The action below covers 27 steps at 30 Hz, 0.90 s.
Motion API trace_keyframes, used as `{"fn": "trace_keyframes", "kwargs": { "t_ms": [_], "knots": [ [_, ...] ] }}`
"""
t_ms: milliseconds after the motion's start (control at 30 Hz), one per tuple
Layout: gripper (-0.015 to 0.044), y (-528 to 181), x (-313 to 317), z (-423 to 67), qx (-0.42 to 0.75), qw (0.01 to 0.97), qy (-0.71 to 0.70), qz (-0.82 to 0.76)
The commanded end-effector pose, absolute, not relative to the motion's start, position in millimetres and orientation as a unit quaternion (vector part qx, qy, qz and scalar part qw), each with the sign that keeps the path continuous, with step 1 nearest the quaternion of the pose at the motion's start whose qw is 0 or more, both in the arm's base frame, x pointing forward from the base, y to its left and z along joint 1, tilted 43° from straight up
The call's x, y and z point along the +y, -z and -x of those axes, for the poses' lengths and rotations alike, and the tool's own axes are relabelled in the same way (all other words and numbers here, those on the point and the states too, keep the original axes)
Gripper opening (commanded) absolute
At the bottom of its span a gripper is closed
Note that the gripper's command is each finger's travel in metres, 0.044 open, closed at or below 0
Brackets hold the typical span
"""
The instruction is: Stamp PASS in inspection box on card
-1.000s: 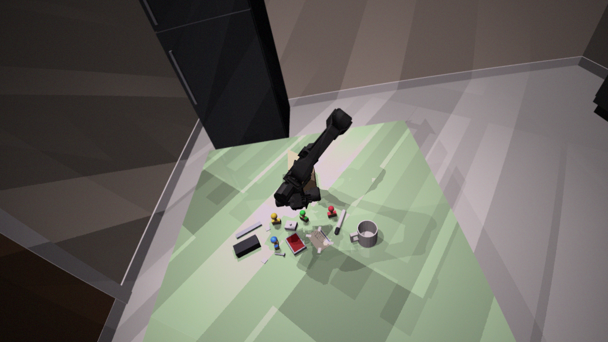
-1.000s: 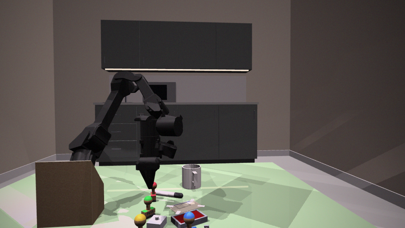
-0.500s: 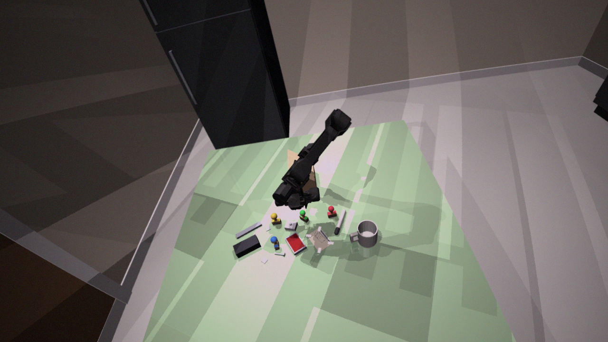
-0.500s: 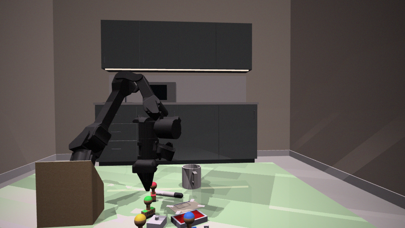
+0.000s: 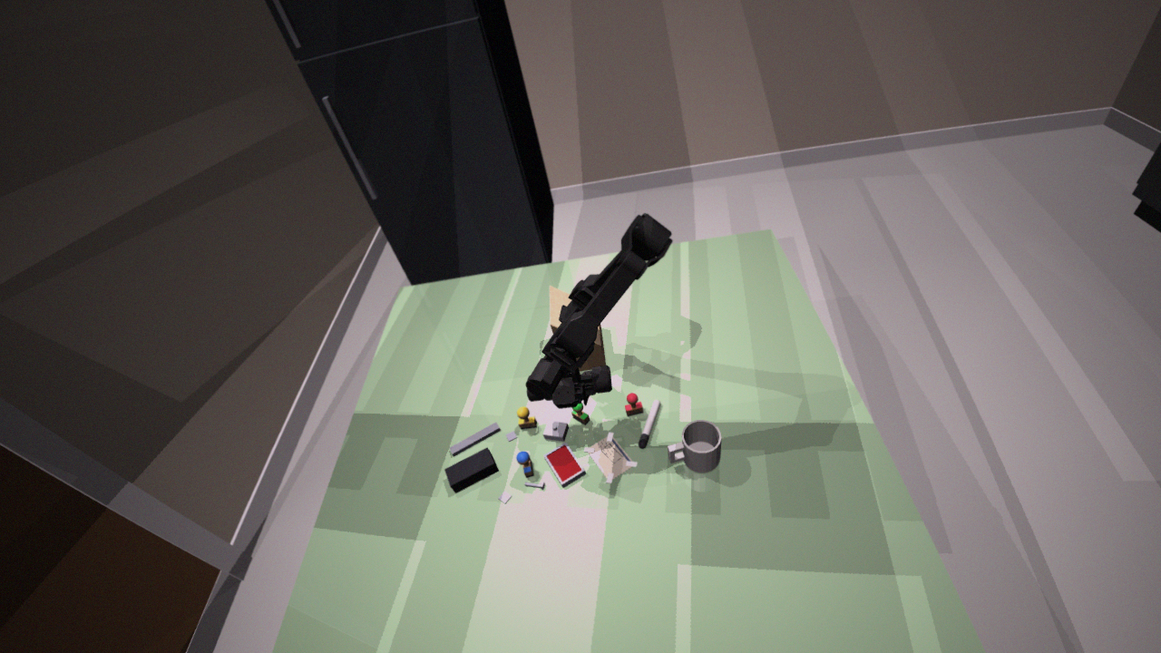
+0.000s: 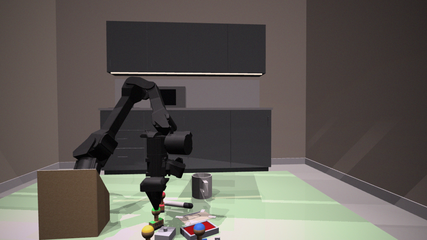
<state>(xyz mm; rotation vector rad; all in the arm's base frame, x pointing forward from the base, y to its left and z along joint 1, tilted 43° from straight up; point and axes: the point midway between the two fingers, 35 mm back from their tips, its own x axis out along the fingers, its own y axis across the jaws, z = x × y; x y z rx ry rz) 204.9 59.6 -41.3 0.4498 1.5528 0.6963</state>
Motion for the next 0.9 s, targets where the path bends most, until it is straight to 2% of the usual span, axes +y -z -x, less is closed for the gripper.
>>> {"fn": "trace_keyframes", "kwargs": {
  "t_ms": [0,867],
  "knots": [
    [0.0213,47,66,-202,0.681,0.635,-0.305,-0.201],
    [0.0213,72,90,-194,0.681,0.633,-0.307,-0.203]
  ]
}}
